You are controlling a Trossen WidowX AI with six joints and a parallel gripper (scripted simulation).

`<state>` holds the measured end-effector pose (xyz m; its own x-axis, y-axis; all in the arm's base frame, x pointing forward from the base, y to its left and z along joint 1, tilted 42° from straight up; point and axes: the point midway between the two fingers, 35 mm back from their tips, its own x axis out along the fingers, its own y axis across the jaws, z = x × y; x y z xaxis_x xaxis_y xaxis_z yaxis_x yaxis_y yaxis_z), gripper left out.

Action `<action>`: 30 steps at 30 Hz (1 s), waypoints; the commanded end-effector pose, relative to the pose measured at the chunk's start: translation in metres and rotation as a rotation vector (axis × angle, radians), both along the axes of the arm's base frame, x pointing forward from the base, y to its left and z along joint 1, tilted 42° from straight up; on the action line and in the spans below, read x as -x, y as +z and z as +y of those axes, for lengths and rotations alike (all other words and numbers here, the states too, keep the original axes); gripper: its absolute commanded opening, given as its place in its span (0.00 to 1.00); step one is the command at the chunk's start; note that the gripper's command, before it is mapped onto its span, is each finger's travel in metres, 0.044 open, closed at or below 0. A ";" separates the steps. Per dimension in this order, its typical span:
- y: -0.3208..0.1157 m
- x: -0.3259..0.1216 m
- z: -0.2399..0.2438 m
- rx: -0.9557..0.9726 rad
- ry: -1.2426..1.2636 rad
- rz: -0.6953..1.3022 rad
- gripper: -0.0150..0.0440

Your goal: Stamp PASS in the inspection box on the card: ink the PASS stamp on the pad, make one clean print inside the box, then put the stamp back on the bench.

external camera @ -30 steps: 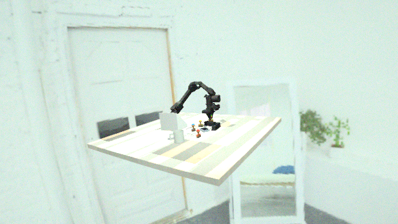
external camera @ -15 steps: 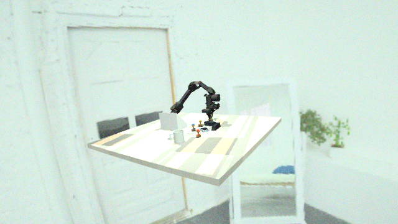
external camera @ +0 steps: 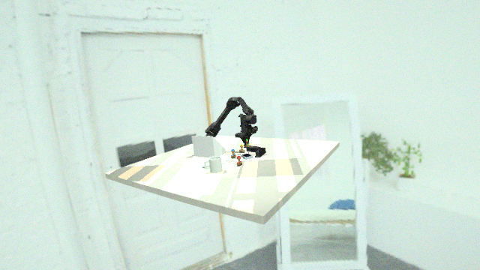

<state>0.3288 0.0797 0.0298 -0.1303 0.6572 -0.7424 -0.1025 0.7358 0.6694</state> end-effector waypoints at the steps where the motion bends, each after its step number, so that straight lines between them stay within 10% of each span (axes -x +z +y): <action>1: -0.006 0.003 -0.004 0.000 0.014 -0.006 0.25; 30: -0.019 0.004 0.008 0.000 0.013 -0.005 0.25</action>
<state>0.3264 0.0853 0.0132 -0.1312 0.6540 -0.7451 -0.1219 0.7352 0.6668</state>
